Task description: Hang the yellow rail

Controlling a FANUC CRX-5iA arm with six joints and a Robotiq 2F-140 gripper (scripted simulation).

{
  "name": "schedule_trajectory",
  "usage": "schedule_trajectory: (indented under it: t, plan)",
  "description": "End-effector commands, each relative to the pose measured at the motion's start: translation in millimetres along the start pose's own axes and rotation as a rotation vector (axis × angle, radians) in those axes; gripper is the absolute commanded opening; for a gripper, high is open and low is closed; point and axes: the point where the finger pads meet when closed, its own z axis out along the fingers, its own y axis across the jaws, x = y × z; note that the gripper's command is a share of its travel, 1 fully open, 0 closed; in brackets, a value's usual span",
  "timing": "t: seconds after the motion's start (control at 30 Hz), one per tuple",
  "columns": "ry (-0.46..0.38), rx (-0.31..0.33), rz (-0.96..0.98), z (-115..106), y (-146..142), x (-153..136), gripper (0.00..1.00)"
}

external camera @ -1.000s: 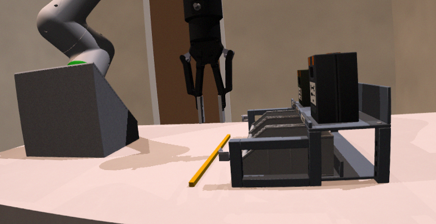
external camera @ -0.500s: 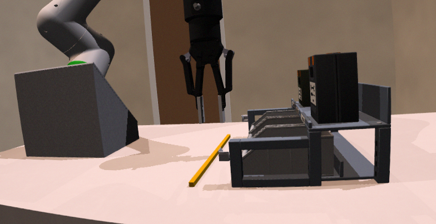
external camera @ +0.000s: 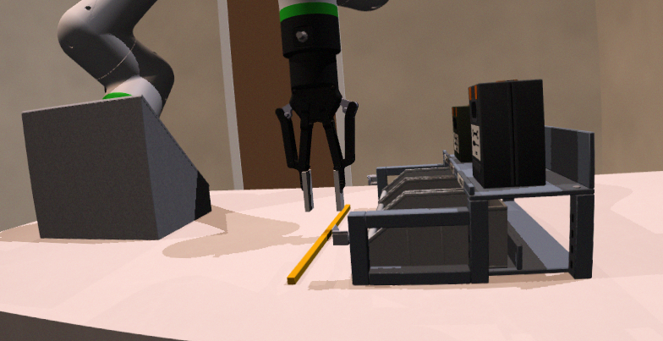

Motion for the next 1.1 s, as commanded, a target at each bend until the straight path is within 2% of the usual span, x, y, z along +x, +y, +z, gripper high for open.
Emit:
schedule_trajectory:
  t: [0.0,0.17,0.33,0.73,0.9,1.07]
  plan:
    - [0.0,0.0,0.0,1,0,0,0.3]
    - [0.0,0.0,0.0,1,0,0,0.3]
    - [0.0,0.0,0.0,29,0,1,0.3]
    - [0.0,0.0,0.0,29,0,1,0.3]
    - [0.0,0.0,0.0,39,0,1,0.3]
    - [0.0,0.0,0.0,39,0,1,0.3]
